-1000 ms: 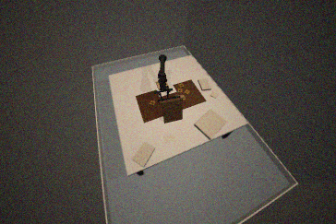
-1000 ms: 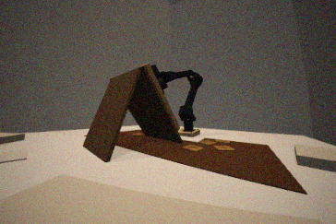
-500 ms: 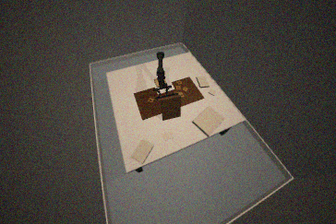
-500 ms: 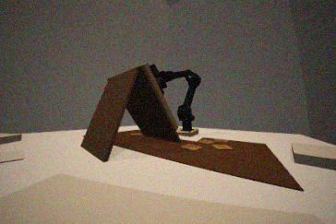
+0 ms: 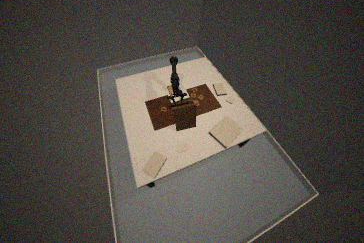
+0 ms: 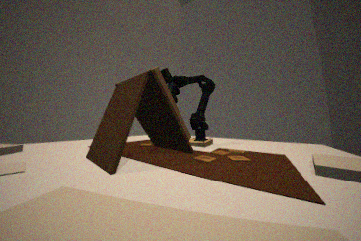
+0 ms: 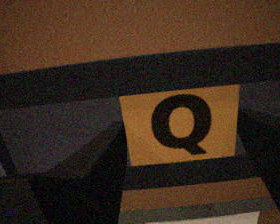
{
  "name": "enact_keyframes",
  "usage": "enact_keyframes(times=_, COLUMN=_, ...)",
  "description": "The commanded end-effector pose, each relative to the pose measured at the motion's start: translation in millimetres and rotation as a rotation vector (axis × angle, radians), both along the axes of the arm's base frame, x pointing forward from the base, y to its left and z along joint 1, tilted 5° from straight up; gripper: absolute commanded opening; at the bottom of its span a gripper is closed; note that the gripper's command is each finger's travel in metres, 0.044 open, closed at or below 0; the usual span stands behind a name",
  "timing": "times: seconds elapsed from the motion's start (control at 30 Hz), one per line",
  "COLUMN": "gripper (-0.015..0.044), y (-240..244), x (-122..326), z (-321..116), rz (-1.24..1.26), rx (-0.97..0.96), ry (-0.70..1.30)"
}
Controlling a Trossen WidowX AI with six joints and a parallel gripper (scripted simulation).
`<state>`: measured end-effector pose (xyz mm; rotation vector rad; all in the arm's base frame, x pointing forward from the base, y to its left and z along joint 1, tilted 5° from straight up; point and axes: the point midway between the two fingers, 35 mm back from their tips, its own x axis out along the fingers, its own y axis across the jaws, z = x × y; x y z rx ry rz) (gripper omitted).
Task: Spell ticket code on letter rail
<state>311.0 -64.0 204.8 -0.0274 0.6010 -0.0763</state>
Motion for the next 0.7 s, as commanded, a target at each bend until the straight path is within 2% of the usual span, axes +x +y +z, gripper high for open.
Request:
enact_keyframes(times=0.0, gripper=0.0, y=2.0, x=-0.1, z=-0.9, rz=-0.005, rx=0.003, ry=0.0)
enact_keyframes(times=0.67, gripper=0.0, y=11.3, x=0.7, z=-1.0, rz=-0.005, rx=0.004, ry=0.0)
